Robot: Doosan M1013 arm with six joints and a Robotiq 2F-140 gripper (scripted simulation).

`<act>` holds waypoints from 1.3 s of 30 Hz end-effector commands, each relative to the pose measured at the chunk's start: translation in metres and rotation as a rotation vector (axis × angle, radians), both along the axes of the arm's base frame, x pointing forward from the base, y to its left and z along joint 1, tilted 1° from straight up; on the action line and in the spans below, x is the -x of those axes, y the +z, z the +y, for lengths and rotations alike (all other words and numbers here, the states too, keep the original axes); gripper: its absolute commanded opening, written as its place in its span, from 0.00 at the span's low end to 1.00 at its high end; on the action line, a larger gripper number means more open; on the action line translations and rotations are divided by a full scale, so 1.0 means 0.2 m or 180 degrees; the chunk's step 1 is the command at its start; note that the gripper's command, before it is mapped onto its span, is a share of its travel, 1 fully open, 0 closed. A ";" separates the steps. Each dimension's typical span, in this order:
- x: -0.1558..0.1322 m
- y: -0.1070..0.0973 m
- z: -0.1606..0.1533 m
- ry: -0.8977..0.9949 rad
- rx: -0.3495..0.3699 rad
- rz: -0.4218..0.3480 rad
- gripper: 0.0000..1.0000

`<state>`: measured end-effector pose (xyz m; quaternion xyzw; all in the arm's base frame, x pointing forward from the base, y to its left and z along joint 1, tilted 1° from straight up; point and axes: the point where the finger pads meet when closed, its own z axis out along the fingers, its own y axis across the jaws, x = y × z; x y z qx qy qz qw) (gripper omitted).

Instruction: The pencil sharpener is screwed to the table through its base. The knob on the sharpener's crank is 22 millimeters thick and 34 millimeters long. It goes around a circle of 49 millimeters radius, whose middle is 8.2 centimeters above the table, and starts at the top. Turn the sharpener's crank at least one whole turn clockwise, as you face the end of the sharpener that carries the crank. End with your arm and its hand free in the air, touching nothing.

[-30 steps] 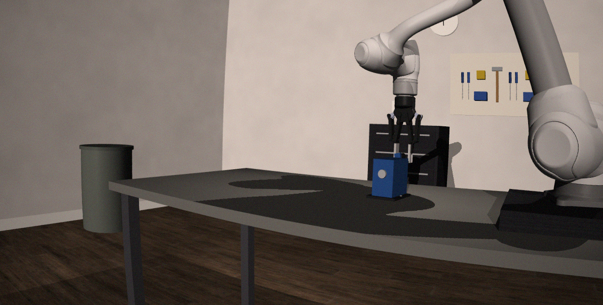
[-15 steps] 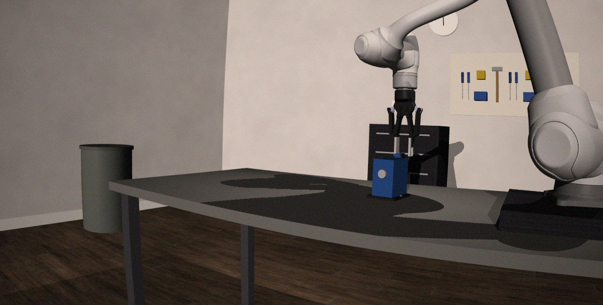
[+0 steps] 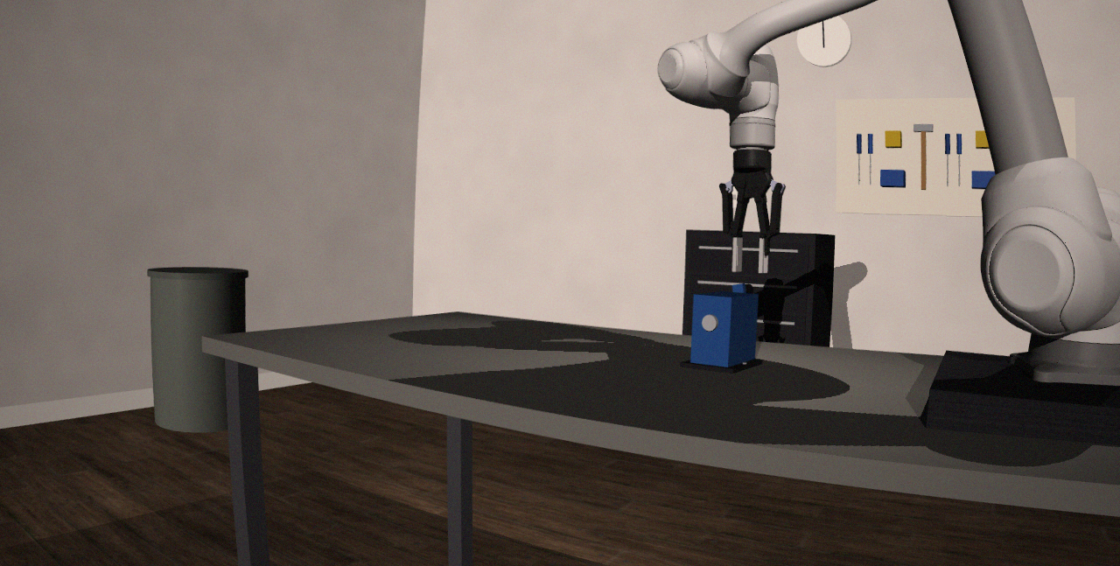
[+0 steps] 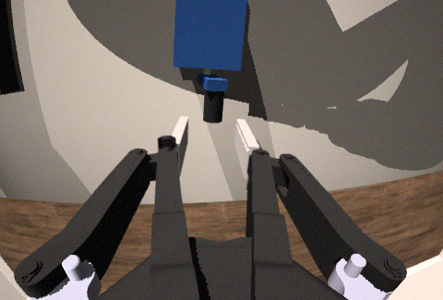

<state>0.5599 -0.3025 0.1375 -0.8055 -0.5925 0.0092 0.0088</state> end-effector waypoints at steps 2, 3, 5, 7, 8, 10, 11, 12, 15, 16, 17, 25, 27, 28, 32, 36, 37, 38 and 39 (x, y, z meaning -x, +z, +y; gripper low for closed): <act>0.00 0.05 0.00 -0.0018 0.0006 -0.0009 0.32; 0.00 0.05 0.00 -0.0018 0.0006 -0.0009 0.32; 0.00 0.06 0.00 -0.0018 0.0006 -0.0009 0.32; 0.00 0.06 0.00 -0.0018 0.0006 -0.0009 0.32; 0.00 0.06 0.00 -0.0018 0.0006 -0.0009 0.32; 0.00 0.06 0.00 -0.0018 0.0006 -0.0009 0.00; 0.00 0.06 0.00 -0.0018 0.0006 -0.0009 0.00; 0.00 0.06 0.00 -0.0018 0.0006 -0.0009 0.00; 0.00 0.06 0.00 -0.0018 0.0006 -0.0009 0.00; 0.00 0.06 0.00 -0.0018 0.0006 -0.0009 0.00; 0.00 0.06 0.00 -0.0018 0.0006 -0.0009 0.00; 0.00 0.06 0.00 -0.0018 0.0006 -0.0009 0.00; 0.00 0.06 0.00 -0.0018 0.0006 -0.0009 0.00; 0.00 0.06 0.00 -0.0018 0.0006 -0.0009 0.00; 0.00 0.06 0.00 -0.0018 0.0006 -0.0009 0.00; 0.00 0.06 0.00 -0.0018 0.0006 -0.0009 0.00; 0.00 0.06 0.00 -0.0018 0.0006 -0.0009 0.00; 0.00 0.06 0.00 -0.0018 0.0006 -0.0009 0.00; 0.00 0.06 0.00 -0.0018 0.0006 -0.0009 0.00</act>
